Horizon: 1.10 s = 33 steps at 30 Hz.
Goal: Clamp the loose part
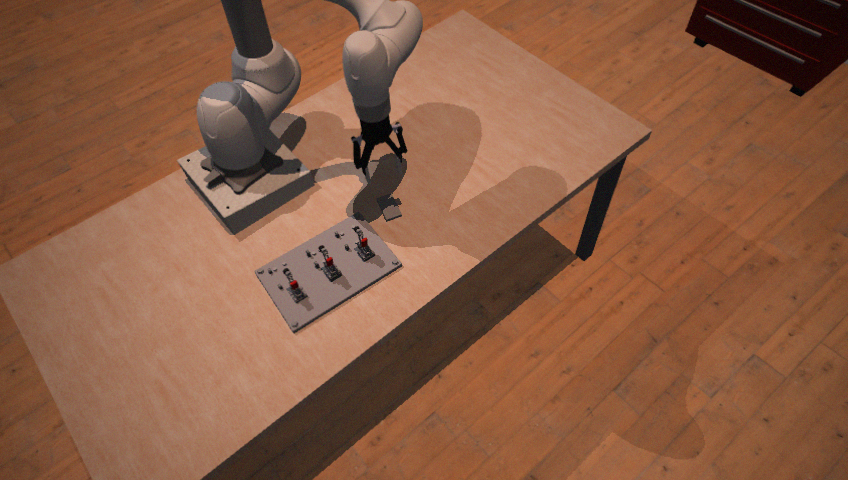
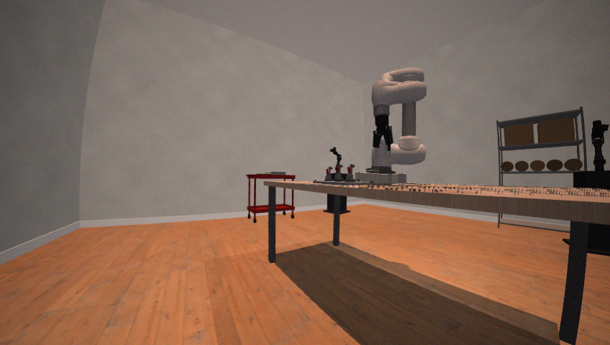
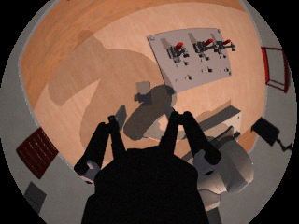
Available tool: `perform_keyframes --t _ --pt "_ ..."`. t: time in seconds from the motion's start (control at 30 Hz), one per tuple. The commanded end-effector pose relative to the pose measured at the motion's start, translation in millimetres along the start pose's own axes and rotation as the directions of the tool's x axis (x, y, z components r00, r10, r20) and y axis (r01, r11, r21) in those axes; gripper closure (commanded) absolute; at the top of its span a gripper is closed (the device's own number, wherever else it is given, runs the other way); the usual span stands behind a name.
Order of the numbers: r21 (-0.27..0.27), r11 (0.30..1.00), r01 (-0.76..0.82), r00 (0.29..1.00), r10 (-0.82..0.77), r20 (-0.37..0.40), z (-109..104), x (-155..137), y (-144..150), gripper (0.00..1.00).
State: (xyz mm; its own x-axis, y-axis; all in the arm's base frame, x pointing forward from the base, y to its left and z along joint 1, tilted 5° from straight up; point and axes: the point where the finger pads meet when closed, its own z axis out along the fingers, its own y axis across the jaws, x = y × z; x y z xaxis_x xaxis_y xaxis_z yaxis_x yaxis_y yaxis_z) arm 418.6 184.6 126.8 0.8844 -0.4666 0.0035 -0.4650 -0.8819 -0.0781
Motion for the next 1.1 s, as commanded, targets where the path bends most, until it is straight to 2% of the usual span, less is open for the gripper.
perform_keyframes --t 0.0,0.5,0.57,0.83,1.07 --pt "0.000 1.000 0.000 1.000 0.000 0.000 5 0 0 0.38" --pt "0.000 1.000 0.000 1.000 0.000 0.000 72 0 0 0.38" --pt "0.000 1.000 0.000 1.000 0.000 0.000 72 0 0 0.38" --pt "0.000 1.000 0.000 1.000 0.000 0.000 98 0 0 0.38" --pt "0.000 1.000 0.000 1.000 0.000 0.000 110 0 0 0.38"
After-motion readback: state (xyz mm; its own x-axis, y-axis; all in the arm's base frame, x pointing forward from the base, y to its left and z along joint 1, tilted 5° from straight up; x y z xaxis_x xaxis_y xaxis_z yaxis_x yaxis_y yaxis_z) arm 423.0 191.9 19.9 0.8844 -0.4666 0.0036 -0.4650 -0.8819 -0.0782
